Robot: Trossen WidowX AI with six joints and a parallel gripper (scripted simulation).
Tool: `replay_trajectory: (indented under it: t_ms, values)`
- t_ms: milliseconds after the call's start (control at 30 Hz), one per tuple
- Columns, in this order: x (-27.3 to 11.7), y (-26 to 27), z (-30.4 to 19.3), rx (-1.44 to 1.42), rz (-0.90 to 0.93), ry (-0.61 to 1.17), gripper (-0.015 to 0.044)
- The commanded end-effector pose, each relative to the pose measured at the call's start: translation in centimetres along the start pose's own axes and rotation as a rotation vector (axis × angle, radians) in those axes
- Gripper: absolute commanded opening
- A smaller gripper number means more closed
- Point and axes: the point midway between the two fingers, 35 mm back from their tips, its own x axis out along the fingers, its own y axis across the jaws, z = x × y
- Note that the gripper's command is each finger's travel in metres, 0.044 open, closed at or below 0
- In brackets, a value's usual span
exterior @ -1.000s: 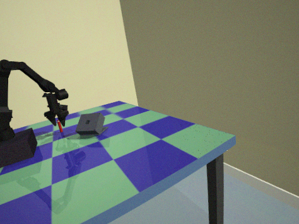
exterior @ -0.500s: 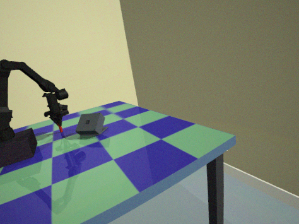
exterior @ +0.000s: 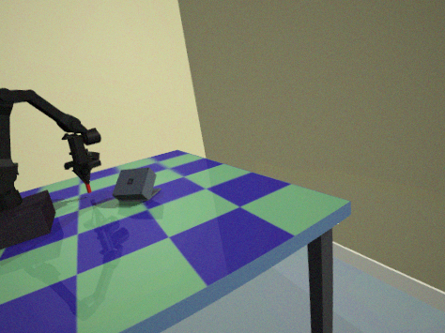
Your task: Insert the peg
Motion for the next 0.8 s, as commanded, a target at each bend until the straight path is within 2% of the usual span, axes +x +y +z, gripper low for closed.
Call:
replay_trajectory:
  t_ms: [0,300,767]
  values:
    - [-2.3,0.0,0.3,0.003,-0.002,-0.016,0.0000]
    - [-6.1,0.0,0.2,0.004,-0.003,-0.016,0.0000]
    - [-6.3,-1.1,0.4,0.066,0.026,-0.025,0.0000]
